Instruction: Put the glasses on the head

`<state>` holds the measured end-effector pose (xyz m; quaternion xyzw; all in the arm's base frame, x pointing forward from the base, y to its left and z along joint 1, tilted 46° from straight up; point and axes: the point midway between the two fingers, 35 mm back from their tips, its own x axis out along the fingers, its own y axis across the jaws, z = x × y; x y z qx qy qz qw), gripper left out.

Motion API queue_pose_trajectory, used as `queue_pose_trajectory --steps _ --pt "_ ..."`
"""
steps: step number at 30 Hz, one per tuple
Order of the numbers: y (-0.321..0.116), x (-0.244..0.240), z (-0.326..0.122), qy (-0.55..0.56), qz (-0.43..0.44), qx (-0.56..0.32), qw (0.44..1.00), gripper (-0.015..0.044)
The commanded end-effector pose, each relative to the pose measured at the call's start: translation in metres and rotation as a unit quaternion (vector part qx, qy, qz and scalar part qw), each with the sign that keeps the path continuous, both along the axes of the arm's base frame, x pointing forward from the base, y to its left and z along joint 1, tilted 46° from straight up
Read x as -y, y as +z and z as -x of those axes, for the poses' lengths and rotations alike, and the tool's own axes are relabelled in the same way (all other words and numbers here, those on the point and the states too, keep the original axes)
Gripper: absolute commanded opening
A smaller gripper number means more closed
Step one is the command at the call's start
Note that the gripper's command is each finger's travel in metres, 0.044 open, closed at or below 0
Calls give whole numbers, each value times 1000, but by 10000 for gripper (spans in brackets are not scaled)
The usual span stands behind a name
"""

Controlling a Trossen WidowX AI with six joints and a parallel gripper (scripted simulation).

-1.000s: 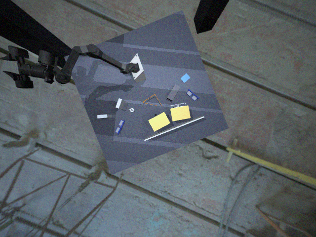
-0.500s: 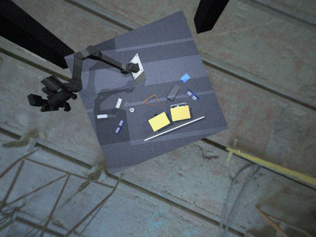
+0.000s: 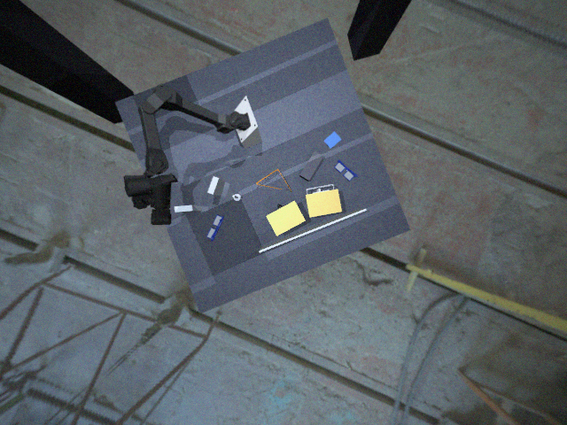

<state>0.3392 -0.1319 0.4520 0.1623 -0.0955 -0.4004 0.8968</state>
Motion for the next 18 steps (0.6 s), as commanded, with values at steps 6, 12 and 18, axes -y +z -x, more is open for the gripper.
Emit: queue_pose_trajectory --steps 6,12,18 --pt "-150 -16 8 48 91 -435 895 0" --pt "-223 -25 49 108 144 -656 733 0" --pt "-272 -31 106 180 183 -815 519 0"
